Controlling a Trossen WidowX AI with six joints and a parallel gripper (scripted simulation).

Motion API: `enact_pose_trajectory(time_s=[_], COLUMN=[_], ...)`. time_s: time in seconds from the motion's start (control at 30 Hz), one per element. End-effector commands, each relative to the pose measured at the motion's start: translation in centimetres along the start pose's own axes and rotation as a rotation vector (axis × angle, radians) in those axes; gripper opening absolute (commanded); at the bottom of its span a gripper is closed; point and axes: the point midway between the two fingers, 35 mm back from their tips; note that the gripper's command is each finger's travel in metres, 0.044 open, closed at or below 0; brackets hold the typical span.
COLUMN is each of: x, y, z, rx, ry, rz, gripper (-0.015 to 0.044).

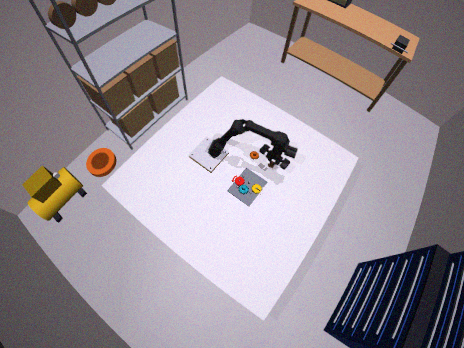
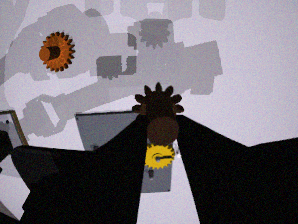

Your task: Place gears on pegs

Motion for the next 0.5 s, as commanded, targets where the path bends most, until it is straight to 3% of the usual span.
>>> enact_pose_trajectory(time_s=[0.0, 0.47], x=[0.1, 0.4], y=[-0.1, -0.7], z=[-1.0, -2.7], rx=[0.001, 0.002], ry=[-0.006, -0.006], rz=[-0.005, -0.005], gripper=[0.0000, 0.0000])
Point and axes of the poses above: the point midway between the two fingers, 35 mm back from their tips, its own z axis out along the fingers, its own x axis across the jaws, y = z × x, and after that the axes turned 8 degrees about z, right-handed
